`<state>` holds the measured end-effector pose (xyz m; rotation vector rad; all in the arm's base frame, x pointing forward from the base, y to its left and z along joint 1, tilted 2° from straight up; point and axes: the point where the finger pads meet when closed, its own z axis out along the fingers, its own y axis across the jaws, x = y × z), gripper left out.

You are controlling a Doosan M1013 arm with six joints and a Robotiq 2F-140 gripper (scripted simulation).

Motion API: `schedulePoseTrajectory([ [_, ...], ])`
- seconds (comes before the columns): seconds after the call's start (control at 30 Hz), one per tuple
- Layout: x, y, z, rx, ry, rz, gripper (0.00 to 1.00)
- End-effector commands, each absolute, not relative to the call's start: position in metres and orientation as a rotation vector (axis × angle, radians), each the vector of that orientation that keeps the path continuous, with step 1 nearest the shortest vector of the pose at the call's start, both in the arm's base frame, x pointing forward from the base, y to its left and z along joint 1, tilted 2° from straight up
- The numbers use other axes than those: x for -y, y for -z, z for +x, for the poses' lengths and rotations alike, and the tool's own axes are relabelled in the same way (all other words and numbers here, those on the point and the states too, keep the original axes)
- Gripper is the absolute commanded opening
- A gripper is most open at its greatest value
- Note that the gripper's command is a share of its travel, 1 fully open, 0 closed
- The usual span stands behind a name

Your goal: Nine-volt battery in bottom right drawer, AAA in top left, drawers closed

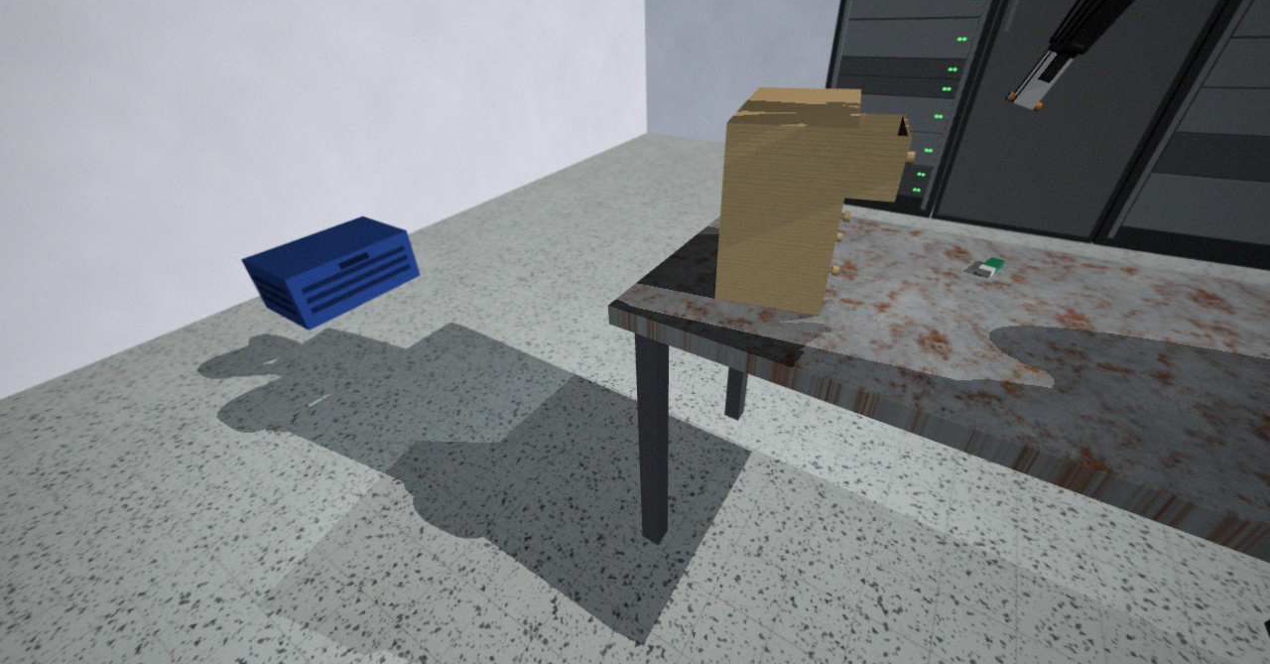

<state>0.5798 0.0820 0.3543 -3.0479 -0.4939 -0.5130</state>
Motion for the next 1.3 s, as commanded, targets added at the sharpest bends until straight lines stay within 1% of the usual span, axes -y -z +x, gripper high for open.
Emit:
schedulePoseTrajectory([
  [0.0, -0.082, -0.352, 0.578, 0.494, 0.660, -2.998, 0.03],
  [0.23, -0.080, -0.348, 0.572, 0.476, 1.063, -2.835, 0.03],
  [0.43, -0.078, -0.345, 0.569, 0.461, 1.281, -2.718, 0.03],
  [0.93, -0.077, -0.342, 0.565, 0.441, 1.519, -2.562, 0.03],
  [1.27, -0.077, -0.341, 0.563, 0.432, 1.610, -2.493, 0.03],
])
